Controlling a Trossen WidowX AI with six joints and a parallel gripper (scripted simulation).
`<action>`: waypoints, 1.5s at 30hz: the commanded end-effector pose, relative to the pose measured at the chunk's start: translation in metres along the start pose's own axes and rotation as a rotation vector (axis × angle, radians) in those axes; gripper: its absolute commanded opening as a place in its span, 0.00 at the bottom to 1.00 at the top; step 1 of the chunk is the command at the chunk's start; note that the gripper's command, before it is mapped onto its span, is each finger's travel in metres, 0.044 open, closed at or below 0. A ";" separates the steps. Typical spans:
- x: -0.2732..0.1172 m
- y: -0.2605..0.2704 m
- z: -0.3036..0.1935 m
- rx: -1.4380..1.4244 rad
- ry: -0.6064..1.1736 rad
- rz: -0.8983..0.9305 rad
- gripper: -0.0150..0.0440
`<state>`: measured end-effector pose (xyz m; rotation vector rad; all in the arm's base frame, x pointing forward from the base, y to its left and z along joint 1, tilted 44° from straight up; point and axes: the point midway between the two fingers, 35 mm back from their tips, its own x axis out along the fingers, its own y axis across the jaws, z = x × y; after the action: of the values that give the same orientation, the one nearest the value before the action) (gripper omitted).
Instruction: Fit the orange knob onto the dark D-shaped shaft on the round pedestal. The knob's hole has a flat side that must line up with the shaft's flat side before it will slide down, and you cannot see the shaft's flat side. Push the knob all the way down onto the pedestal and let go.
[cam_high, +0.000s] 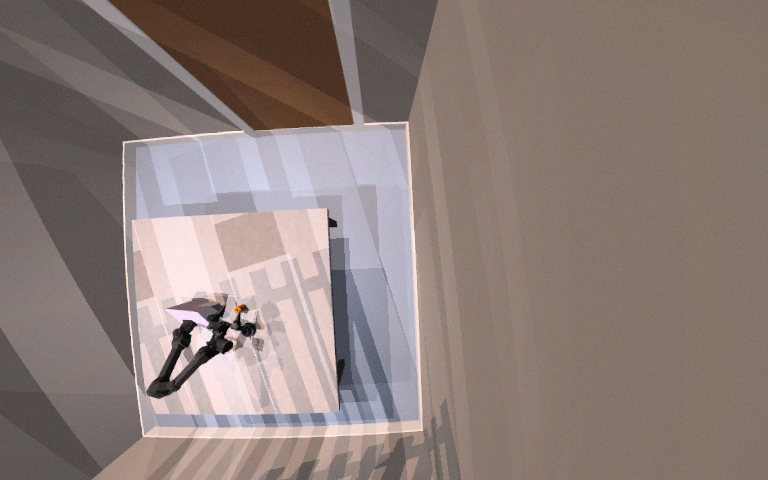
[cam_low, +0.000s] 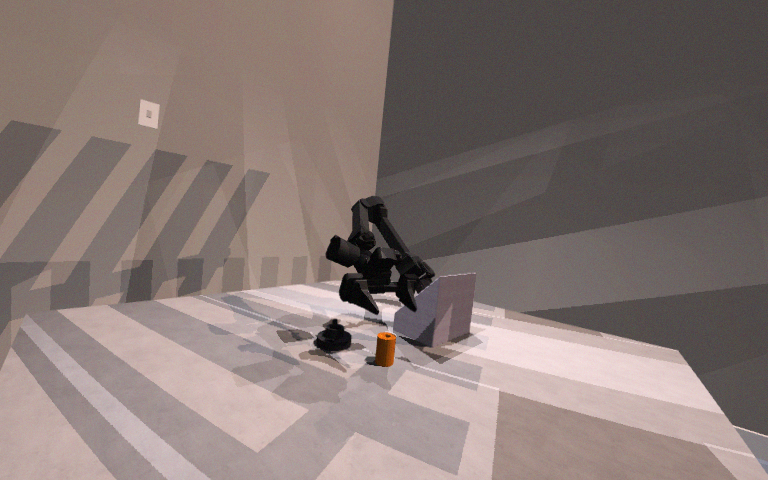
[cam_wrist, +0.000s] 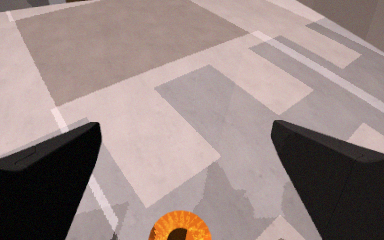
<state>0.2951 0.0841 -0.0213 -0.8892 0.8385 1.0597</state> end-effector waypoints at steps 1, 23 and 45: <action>0.002 0.004 -0.001 0.035 0.054 0.031 1.00; -0.013 0.003 0.018 0.010 1.151 0.013 1.00; -0.013 0.003 0.018 1.085 1.008 -0.686 1.00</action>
<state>0.2913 0.0973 -0.0030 -1.0450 1.7081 -0.0921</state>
